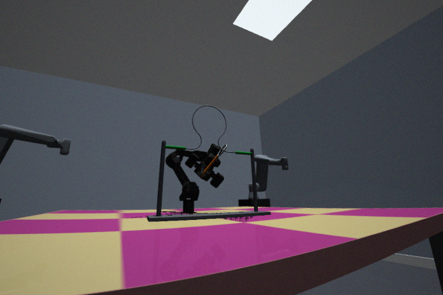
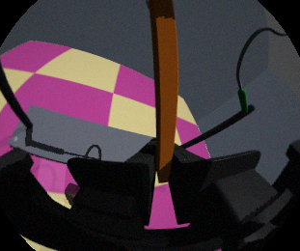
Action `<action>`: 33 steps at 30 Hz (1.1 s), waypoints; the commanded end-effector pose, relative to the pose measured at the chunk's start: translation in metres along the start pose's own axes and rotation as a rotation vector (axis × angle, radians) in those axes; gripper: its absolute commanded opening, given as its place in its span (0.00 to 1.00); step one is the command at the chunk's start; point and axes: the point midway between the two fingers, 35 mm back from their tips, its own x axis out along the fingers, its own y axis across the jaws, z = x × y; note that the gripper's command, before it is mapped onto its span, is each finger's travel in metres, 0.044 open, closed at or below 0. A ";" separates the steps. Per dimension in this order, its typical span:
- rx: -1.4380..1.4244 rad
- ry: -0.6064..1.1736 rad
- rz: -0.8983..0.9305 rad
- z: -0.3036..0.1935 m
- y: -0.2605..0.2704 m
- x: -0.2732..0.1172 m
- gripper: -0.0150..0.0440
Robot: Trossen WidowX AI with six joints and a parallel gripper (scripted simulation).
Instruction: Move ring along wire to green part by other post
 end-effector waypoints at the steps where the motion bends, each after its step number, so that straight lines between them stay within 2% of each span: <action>1: 0.079 0.007 0.059 0.002 0.014 -0.003 0.00; 17: 0.339 0.036 0.265 0.012 0.066 -0.017 0.00; 33: 0.452 0.043 0.354 0.025 0.094 -0.031 0.00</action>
